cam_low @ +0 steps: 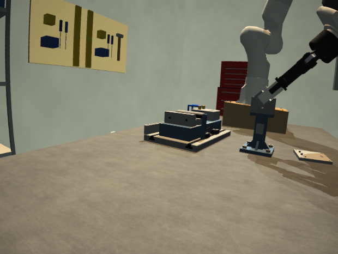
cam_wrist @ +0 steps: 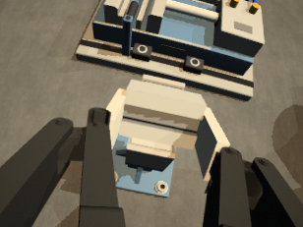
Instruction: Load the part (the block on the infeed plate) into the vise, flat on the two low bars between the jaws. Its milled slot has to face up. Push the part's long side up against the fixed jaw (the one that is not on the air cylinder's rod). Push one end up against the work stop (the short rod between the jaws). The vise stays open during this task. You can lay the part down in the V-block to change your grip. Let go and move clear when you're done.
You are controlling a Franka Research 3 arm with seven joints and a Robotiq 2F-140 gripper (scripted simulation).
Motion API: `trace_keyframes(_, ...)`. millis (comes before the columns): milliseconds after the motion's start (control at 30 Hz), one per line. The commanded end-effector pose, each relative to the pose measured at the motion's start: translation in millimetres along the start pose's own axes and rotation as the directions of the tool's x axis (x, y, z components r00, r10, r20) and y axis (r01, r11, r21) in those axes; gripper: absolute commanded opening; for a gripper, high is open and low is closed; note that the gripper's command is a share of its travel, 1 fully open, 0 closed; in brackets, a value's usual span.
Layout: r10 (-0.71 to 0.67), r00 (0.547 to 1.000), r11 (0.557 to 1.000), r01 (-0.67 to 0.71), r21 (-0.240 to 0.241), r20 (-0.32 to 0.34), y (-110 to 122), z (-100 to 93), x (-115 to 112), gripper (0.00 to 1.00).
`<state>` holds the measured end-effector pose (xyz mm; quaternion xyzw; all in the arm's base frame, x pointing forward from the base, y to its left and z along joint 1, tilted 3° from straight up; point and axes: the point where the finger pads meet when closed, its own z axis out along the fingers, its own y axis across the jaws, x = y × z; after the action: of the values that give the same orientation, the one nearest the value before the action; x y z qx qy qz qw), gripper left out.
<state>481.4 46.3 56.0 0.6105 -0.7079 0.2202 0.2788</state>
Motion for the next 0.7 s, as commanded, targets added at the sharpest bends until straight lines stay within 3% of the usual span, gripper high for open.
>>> trace_keyframes(0, 0.006, 1.000, 1.000, -0.006, 0.001, -0.004, -0.6, 0.4, 1.1, 0.00)
trace_keyframes(667, 0.006, 1.000, 1.000, -0.006, 0.001, -0.004, -0.3, -1.2, 2.7, 0.00)
